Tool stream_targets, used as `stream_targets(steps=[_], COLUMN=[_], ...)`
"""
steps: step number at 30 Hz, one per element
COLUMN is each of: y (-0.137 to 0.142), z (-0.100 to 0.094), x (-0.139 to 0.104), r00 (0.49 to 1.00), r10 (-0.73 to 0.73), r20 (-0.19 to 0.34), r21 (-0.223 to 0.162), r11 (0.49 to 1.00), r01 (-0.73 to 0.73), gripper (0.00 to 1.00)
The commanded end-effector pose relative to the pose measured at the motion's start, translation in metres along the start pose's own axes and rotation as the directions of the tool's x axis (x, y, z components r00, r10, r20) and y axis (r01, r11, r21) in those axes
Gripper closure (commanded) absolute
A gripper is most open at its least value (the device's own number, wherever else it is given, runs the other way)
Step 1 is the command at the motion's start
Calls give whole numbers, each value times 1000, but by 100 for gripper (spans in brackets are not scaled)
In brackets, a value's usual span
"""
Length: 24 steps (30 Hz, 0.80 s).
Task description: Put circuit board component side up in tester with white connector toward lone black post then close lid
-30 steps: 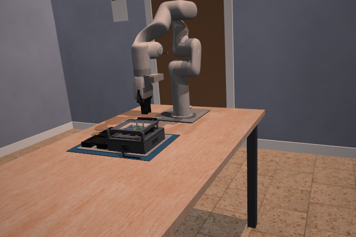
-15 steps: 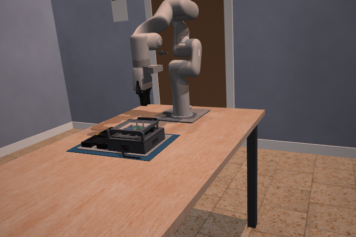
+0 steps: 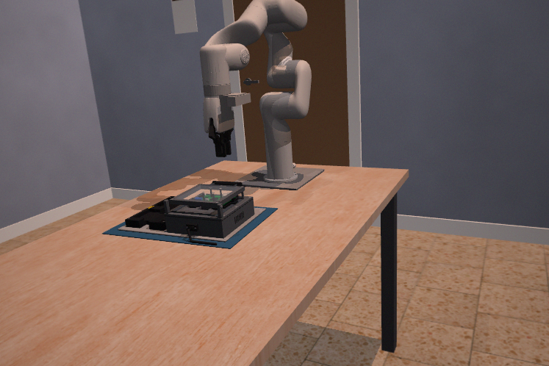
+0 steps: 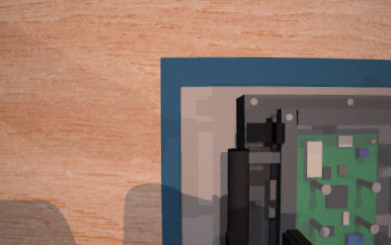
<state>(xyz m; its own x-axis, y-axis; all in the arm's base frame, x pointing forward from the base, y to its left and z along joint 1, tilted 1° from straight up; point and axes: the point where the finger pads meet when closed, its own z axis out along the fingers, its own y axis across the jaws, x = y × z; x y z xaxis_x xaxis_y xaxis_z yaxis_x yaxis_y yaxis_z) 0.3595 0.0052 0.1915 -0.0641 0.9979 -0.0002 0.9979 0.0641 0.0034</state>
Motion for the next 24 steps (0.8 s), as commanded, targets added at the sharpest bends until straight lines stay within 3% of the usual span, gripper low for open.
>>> stream_targets(steps=[1,3,4,24], y=[1,1,1,1], z=[-2,-3,-3,-3], x=[0,0,0,0], r00=[1000,1000,1000,1000], r10=[0,0,0,0], r20=[0,0,0,0], r21=[-4,-4,-4,-4], r11=[1000,1000,1000,1000], r01=[0,0,0,0], gripper=[76,76,0,0])
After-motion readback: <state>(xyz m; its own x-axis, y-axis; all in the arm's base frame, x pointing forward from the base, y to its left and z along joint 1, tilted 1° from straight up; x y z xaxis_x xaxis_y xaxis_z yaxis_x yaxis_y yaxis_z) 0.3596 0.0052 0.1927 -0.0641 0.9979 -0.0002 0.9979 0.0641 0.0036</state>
